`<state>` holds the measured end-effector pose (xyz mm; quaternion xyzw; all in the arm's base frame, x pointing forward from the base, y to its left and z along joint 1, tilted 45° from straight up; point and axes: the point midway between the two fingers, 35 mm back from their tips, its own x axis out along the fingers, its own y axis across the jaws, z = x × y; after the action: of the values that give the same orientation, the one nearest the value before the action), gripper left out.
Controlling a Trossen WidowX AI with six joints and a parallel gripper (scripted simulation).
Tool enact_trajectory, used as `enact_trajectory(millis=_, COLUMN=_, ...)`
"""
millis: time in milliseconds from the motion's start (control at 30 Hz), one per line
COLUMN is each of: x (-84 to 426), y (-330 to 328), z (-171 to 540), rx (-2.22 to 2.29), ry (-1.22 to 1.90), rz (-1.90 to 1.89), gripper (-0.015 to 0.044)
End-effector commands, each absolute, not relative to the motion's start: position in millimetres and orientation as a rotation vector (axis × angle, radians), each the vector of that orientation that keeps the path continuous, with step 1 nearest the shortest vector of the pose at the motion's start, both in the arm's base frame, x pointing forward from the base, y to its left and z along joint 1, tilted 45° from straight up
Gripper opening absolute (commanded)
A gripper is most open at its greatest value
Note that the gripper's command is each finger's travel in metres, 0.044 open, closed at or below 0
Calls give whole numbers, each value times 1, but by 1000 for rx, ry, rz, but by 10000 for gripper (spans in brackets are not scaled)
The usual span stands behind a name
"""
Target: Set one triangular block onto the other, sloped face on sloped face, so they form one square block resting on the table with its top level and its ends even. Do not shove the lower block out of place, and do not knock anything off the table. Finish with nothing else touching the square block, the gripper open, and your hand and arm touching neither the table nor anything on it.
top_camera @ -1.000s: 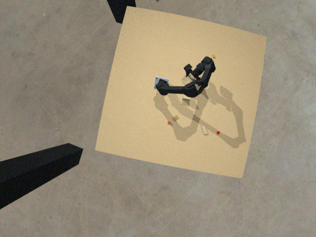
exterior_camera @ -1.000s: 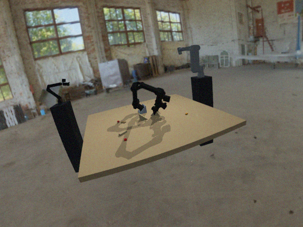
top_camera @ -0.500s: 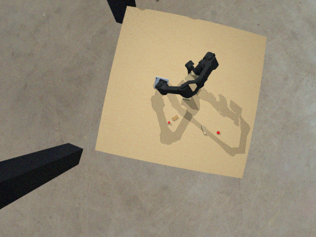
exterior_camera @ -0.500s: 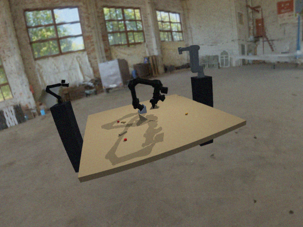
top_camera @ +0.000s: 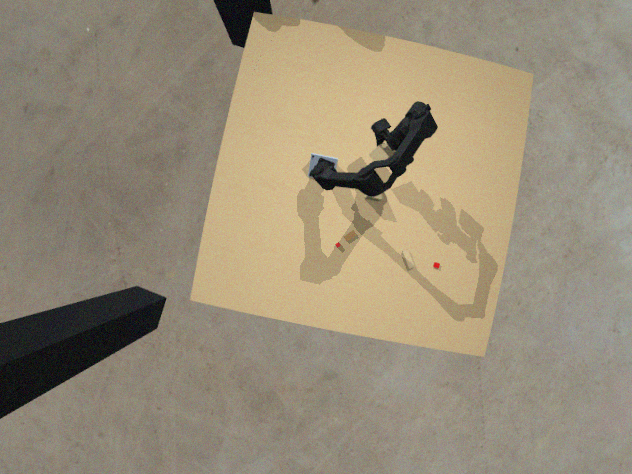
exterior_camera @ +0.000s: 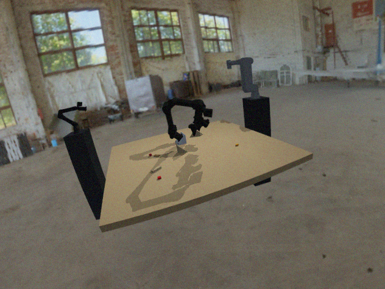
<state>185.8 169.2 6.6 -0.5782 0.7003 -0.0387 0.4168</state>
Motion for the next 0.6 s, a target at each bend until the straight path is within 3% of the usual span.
enact_trajectory(millis=0, x=186, y=169, z=7, rx=-1369, ry=1701, rz=-220, gripper=0)
enact_trajectory(millis=567, x=185, y=169, z=5, rx=-980, ry=1435, rz=-652, gripper=0)
